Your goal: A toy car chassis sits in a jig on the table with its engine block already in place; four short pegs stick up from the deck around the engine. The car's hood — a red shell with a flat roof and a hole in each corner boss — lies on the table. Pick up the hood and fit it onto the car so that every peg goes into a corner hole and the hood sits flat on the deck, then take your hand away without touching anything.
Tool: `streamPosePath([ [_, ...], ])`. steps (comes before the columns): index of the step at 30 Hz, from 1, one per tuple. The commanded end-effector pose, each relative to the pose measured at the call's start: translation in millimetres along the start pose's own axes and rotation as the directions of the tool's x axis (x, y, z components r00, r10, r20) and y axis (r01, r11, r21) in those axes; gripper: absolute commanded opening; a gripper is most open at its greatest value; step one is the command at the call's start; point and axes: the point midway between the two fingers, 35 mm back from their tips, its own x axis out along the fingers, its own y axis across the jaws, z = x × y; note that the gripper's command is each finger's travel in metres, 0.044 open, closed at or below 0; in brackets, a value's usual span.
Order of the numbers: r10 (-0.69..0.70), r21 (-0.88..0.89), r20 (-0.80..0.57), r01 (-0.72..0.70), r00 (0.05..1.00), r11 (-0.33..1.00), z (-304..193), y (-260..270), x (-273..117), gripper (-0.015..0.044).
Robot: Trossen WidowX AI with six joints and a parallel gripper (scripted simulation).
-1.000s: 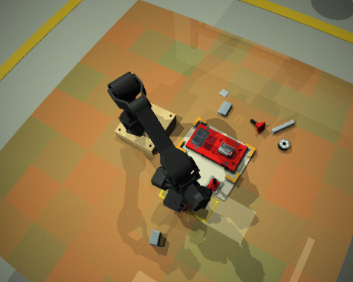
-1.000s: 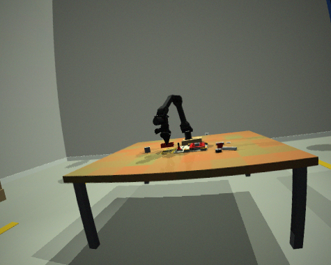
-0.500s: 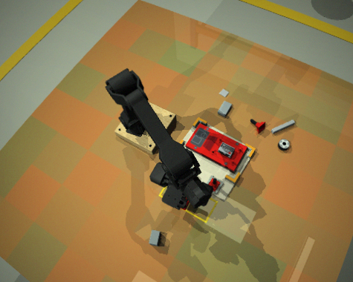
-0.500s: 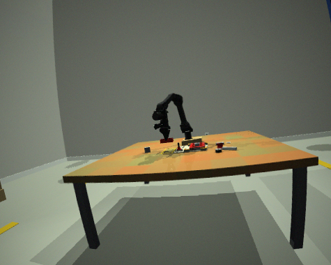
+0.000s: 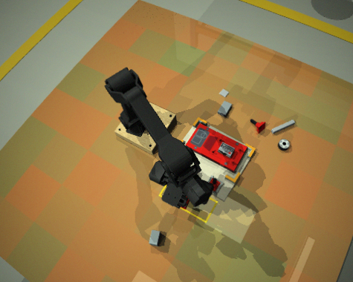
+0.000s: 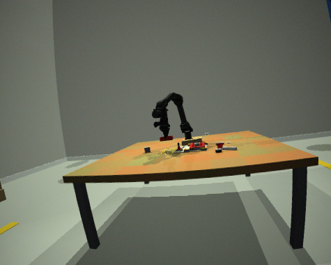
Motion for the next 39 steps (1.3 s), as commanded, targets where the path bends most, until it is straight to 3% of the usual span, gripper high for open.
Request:
streamPosePath([
  [1,0.000,-0.046,0.000,0.000,1.000,0.999,0.1,-0.4,0.1,0.0000],
  [20,0.001,-0.368,-0.001,-0.002,1.000,0.930,1.1,-2.5,-0.5,0.0000],
  [39,0.003,-0.650,-0.001,-0.003,1.000,0.760,2.2,-4.6,-1.1,0.0000],
])
